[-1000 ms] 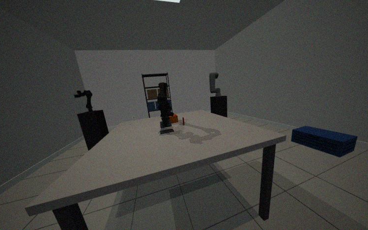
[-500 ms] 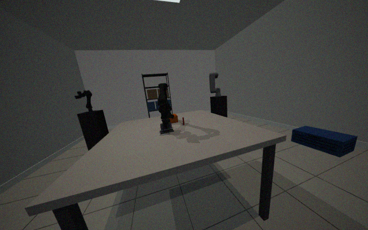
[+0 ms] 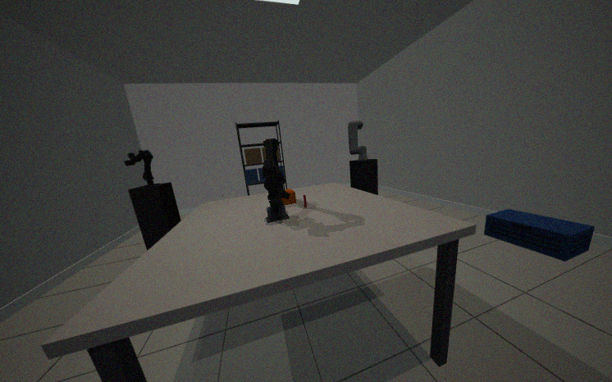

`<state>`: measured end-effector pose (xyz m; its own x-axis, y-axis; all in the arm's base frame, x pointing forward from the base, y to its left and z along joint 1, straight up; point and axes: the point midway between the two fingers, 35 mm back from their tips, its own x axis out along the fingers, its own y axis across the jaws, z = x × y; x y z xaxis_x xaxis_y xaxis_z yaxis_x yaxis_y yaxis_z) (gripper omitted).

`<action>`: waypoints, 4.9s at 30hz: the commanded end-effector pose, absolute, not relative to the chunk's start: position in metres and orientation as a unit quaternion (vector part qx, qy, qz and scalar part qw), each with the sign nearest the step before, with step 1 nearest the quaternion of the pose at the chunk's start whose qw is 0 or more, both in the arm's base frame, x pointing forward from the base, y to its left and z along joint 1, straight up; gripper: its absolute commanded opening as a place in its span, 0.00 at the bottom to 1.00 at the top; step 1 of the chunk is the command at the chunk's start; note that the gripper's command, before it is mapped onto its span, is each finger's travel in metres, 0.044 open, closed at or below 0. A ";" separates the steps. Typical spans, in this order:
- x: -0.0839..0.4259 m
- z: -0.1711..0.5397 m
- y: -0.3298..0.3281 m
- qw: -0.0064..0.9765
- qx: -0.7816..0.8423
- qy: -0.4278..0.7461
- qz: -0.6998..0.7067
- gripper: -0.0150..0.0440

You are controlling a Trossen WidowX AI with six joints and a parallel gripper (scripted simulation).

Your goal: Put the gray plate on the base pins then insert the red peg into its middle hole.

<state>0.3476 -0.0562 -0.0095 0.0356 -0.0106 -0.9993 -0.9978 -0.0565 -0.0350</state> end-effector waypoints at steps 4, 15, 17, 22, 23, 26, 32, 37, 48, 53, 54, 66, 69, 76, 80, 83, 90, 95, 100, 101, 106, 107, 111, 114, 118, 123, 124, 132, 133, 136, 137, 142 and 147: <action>0.348 -0.009 -0.056 0.492 -0.526 0.480 0.502 0.48; 0.348 -0.009 -0.056 0.492 -0.526 0.480 0.502 0.97; 0.348 -0.009 -0.056 0.492 -0.526 0.480 0.502 1.00; 0.351 0.015 -0.057 0.492 -0.526 0.479 0.502 1.00; 0.352 0.032 -0.057 0.492 -0.526 0.479 0.502 1.00; 0.349 0.084 -0.056 0.492 -0.526 0.478 0.503 1.00; 0.346 0.109 -0.056 0.491 -0.526 0.478 0.503 1.00; 0.345 0.109 -0.051 0.505 -0.513 0.491 0.491 1.00; 0.320 0.111 0.023 0.672 -0.256 0.650 0.246 1.00; 0.303 0.111 0.053 0.709 -0.118 0.686 0.116 1.00; 0.300 0.111 0.059 0.713 -0.090 0.690 0.089 1.00; 0.261 0.109 0.105 0.702 0.146 0.683 -0.137 1.00; 0.252 0.108 0.113 0.689 0.198 0.671 -0.188 1.00; 0.230 0.106 0.131 0.644 0.314 0.630 -0.301 1.00; 0.224 0.106 0.135 0.619 0.360 0.606 -0.345 1.00; 0.224 0.106 0.135 0.619 0.360 0.606 -0.345 1.00; 0.223 0.106 0.137 0.619 0.360 0.607 -0.345 1.00; 0.223 0.103 0.137 0.619 0.360 0.607 -0.345 1.00; 0.223 0.072 0.137 0.619 0.360 0.607 -0.345 1.00; 0.223 0.072 0.137 0.619 0.360 0.607 -0.345 1.00; 0.224 0.057 0.137 0.619 0.360 0.607 -0.345 1.00; 0.224 0.057 0.137 0.619 0.360 0.607 -0.345 1.00; 0.224 0.053 0.137 0.619 0.360 0.607 -0.345 1.00; 0.225 0.048 0.138 0.619 0.360 0.607 -0.345 1.00; 0.225 0.041 0.138 0.619 0.359 0.607 -0.345 1.00; 0.225 0.033 0.138 0.620 0.358 0.607 -0.346 1.00; 0.225 0.032 0.138 0.620 0.358 0.607 -0.346 1.00; 0.225 0.019 0.139 0.620 0.358 0.607 -0.346 1.00; 0.225 0.018 0.139 0.620 0.358 0.607 -0.346 1.00; 0.225 0.013 0.139 0.619 0.359 0.607 -0.346 1.00; 0.225 0.011 0.139 0.619 0.359 0.607 -0.346 1.00; 0.225 0.004 0.139 0.619 0.359 0.607 -0.345 1.00; 0.225 0.002 0.139 0.619 0.360 0.607 -0.345 0.91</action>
